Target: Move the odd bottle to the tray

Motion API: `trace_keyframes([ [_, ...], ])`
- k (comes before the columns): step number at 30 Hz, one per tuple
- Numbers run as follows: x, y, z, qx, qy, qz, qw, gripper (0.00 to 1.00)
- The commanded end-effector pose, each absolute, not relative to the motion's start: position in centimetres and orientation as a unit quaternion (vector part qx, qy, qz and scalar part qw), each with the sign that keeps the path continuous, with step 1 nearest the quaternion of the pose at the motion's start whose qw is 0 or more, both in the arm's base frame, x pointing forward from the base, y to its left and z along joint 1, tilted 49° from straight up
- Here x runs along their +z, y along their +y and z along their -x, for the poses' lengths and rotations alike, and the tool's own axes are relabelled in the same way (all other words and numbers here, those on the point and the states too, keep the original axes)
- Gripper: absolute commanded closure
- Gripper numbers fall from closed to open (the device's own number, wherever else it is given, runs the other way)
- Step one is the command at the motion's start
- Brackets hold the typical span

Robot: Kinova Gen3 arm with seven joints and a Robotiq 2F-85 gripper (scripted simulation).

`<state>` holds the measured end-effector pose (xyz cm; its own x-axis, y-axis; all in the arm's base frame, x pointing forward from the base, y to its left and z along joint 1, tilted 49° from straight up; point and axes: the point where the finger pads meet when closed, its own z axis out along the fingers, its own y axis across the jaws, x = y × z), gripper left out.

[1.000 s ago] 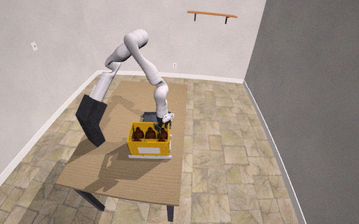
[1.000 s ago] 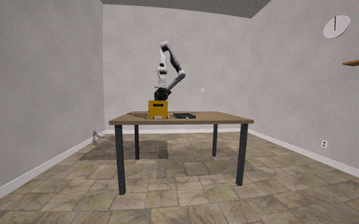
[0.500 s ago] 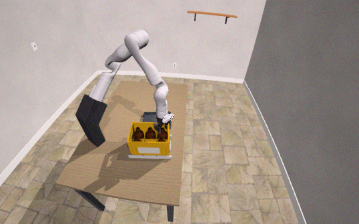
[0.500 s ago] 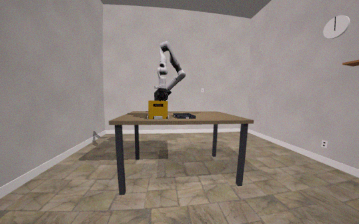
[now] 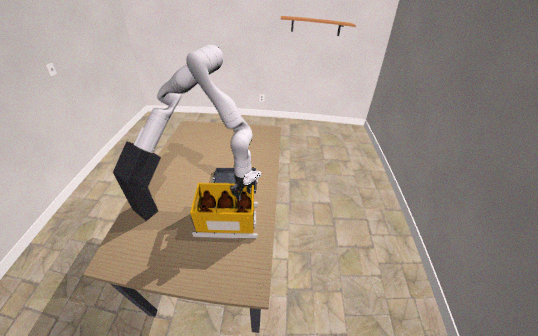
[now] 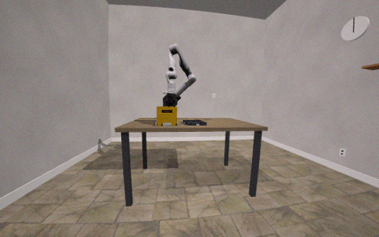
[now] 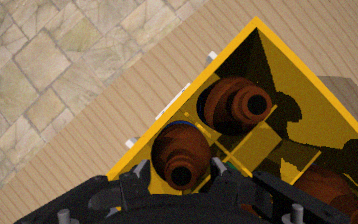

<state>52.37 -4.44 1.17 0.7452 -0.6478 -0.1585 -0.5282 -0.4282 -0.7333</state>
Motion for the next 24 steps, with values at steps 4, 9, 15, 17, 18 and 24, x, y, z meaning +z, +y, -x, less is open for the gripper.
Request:
trace_keyframes([
  [4,1.09,-4.64,-52.67,-0.077,0.353,0.84,0.405,0.36],
  [9,1.09,-4.64,-52.67,-0.077,0.353,0.84,0.405,0.36],
  [15,1.09,-4.64,-52.67,-0.077,0.353,0.84,0.405,0.36],
  [17,1.09,-4.64,-52.67,-0.077,0.353,0.84,0.405,0.36],
  [18,1.09,-4.64,-52.67,-0.077,0.353,0.84,0.405,1.0],
  [24,1.09,-4.63,-52.67,-0.077,0.353,0.84,0.405,1.0],
])
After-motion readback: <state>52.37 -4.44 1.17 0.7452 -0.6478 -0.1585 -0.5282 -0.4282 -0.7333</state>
